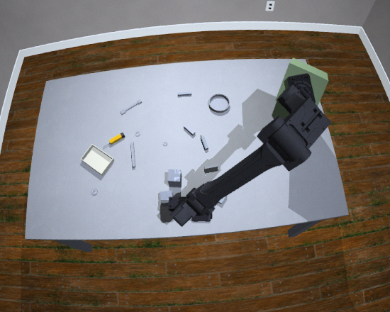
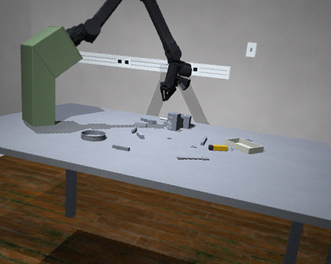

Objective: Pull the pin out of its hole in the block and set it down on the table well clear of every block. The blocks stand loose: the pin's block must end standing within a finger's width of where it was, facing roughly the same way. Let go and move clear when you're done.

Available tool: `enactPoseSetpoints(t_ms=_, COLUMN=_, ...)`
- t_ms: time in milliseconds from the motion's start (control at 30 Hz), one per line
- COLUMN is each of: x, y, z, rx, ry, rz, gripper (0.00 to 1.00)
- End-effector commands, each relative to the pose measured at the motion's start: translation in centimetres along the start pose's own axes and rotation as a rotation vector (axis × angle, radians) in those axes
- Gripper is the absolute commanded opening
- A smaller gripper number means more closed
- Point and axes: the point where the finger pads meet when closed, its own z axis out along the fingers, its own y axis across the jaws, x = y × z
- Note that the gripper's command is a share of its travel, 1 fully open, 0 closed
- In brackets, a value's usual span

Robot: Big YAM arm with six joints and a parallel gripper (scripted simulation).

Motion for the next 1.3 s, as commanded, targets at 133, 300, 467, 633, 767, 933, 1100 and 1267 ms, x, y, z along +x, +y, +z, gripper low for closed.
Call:
enactPoseSetpoints(t_ms=133, x=-0.29, y=0.12, z=-2.32, rx=-0.004, ry=-0.015, rz=-0.002, gripper=0.32)
enactPoseSetpoints(t_ms=300, x=-0.28, y=0.12, z=-2.41, rx=-0.004, ry=-0.015, rz=-0.002, gripper=0.32)
enactPoseSetpoints(t_ms=467, x=-0.28, y=0.12, z=-2.41, rx=-0.004, ry=-0.015, rz=-0.002, gripper=0.32)
enactPoseSetpoints(t_ms=633, x=-0.28, y=0.12, z=-2.41, rx=-0.004, ry=-0.015, rz=-0.002, gripper=0.32)
enactPoseSetpoints(t_ms=767, x=-0.28, y=0.12, z=-2.41, rx=-0.004, ry=-0.015, rz=-0.002, gripper=0.32)
enactPoseSetpoints(t_ms=933, x=-0.28, y=0.12, z=-2.41, rx=-0.004, ry=-0.015, rz=-0.002, gripper=0.32)
enactPoseSetpoints(t_ms=1100, x=-0.28, y=0.12, z=-2.41, rx=-0.004, ry=-0.015, rz=-0.002, gripper=0.32)
enactPoseSetpoints(t_ms=1267, x=-0.28, y=0.12, z=-2.41, rx=-0.004, ry=-0.015, rz=-0.002, gripper=0.32)
